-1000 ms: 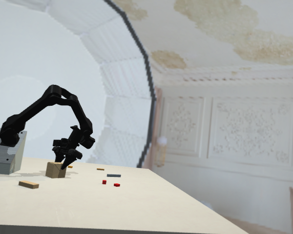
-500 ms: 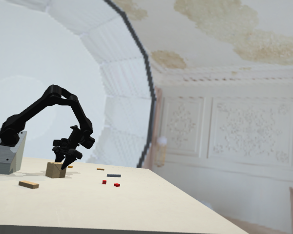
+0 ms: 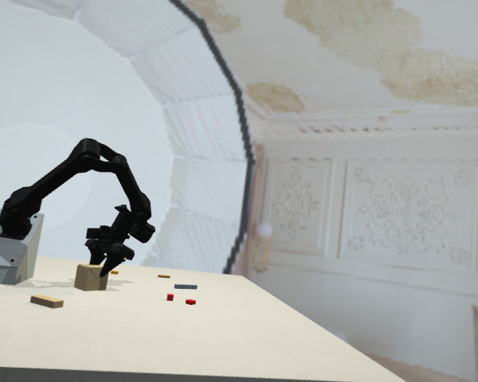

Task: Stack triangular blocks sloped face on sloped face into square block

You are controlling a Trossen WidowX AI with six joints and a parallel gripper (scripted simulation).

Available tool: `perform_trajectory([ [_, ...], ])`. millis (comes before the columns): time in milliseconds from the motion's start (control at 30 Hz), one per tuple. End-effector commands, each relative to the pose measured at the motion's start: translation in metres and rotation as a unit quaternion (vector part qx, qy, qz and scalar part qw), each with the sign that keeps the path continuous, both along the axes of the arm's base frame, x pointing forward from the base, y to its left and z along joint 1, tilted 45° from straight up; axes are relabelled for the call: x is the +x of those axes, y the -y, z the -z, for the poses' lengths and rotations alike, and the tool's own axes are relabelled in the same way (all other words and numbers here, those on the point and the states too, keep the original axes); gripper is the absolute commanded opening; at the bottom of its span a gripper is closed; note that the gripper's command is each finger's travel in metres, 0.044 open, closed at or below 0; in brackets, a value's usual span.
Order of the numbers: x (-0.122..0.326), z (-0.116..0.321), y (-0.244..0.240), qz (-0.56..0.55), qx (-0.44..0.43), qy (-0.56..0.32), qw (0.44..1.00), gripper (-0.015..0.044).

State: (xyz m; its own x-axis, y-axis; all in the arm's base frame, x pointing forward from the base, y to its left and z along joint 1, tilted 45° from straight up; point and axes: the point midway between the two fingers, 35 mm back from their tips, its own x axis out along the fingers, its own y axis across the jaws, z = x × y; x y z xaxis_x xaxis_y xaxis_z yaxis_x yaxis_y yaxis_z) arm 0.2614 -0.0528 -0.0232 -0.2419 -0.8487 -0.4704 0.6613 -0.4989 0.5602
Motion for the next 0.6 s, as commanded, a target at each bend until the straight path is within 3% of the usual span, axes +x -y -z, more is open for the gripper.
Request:
perform_trajectory([
  [0, 0.0004, -0.0002, 0.0007, -0.003, -0.001, -0.001, 1.0, 0.0],
  [567, 0.0, 0.0002, 0.0005, 0.0, 0.0, 0.0, 1.0, 0.0],
])
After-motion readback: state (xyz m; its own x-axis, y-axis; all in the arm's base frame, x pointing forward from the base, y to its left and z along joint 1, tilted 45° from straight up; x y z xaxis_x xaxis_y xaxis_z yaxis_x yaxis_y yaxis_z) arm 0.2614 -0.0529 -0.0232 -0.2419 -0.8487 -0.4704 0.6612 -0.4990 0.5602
